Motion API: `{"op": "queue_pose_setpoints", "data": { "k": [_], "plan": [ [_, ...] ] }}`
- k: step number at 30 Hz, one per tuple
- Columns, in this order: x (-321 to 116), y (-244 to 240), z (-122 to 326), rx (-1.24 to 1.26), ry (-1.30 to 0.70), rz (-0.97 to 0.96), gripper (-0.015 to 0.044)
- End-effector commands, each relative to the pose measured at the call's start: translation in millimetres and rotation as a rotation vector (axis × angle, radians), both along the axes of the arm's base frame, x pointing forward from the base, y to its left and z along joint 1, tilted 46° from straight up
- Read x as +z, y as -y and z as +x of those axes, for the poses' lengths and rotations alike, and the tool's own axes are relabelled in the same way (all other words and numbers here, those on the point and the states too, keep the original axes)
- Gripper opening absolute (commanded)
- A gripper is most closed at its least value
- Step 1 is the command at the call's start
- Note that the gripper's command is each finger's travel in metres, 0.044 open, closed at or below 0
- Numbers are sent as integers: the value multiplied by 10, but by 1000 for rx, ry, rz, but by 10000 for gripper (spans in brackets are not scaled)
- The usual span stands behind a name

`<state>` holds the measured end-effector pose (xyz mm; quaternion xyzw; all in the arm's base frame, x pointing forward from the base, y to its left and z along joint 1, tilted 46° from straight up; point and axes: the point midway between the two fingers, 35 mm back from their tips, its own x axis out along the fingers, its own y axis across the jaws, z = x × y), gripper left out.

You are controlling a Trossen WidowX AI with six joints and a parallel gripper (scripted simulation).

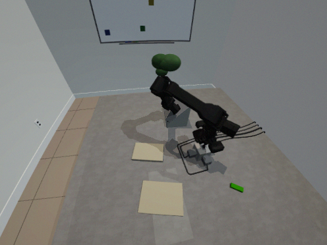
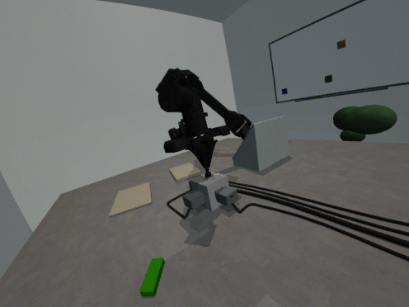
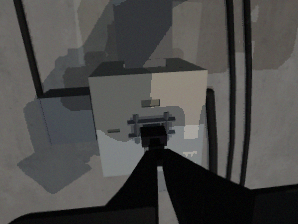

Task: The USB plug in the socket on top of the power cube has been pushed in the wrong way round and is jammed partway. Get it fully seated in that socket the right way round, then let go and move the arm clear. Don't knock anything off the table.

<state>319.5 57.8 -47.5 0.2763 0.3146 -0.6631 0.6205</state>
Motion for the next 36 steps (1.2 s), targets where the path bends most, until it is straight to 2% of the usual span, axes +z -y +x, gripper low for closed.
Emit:
{"op": "queue_pose_setpoints", "data": {
  "k": [1, 36],
  "plan": [
    [-9, 12, -3, 7, -4, -4, 0],
    [-31, 36, -6, 7, -4, -4, 0]
  ]
}}
